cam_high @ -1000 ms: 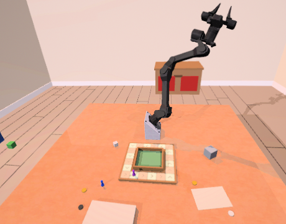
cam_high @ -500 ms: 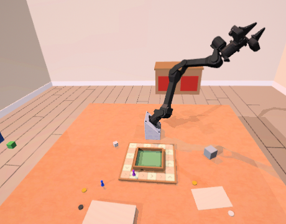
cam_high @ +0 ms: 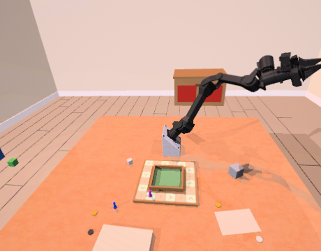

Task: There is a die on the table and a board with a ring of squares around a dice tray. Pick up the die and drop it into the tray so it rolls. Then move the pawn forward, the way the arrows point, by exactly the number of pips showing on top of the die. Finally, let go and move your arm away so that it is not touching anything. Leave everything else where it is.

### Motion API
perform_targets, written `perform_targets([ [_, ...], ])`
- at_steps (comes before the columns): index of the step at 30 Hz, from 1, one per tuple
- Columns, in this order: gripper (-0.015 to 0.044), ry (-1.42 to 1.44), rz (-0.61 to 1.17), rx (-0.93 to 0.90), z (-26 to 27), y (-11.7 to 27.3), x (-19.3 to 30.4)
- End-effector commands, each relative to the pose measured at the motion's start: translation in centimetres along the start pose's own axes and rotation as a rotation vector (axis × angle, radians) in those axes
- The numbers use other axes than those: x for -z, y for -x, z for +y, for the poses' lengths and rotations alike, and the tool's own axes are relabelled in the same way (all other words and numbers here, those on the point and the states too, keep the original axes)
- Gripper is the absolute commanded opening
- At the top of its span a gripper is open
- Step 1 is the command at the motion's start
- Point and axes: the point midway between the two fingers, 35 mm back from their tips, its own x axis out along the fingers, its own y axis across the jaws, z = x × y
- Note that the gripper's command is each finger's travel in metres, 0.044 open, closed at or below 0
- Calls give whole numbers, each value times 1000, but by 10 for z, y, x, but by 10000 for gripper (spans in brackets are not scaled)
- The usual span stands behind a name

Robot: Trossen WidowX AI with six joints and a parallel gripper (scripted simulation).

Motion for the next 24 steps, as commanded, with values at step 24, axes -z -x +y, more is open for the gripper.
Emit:
perform_targets([
  [24, 275, 900, 649, 840, -394, 135, 25],
])
